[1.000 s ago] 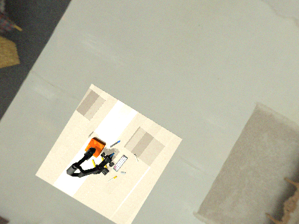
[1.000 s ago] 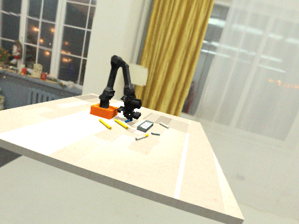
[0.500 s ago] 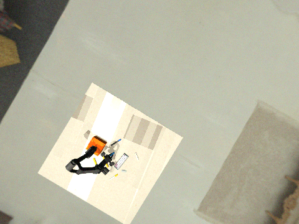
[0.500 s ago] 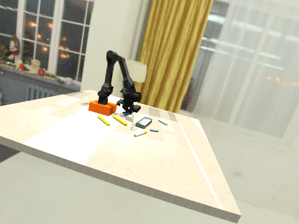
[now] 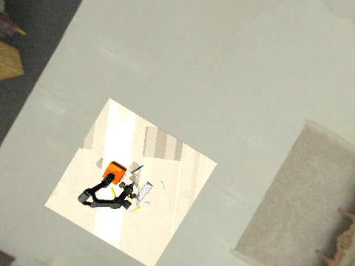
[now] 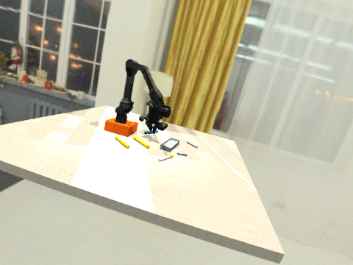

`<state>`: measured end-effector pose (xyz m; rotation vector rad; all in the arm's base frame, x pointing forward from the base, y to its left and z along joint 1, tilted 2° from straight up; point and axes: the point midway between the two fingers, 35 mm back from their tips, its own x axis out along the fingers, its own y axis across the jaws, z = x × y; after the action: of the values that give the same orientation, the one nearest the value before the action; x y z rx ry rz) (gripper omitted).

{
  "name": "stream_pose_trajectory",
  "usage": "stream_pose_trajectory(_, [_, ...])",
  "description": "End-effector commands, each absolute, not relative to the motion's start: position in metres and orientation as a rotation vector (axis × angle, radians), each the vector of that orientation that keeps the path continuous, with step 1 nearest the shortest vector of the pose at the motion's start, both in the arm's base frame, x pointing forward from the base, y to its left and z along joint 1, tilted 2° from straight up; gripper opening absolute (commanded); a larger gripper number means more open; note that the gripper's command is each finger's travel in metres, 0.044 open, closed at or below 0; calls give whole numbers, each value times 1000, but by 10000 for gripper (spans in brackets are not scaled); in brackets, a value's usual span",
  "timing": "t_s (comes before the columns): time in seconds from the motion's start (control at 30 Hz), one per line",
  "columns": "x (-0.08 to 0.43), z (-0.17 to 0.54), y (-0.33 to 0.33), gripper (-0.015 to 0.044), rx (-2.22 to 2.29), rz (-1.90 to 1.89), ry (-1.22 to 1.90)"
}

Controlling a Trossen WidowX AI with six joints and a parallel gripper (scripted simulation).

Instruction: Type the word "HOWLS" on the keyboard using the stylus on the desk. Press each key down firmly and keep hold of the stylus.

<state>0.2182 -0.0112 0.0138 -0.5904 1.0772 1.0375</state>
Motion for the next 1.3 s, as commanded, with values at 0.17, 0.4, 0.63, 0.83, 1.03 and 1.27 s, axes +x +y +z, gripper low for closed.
stream_pose_trajectory(0.17, [225,12,-25,0,-643,1021,1335])
stream_pose_trajectory(0.4, [232,15,-36,0,-723,985,1540])
stream_pose_trajectory(0.63, [242,21,-47,0,-836,926,1725])
stream_pose_trajectory(0.83, [255,28,-53,0,-958,856,1857])
stream_pose_trajectory(1.03, [272,37,-57,0,-1100,770,1962])
stream_pose_trajectory(1.27, [293,50,-57,0,-1284,649,2053])
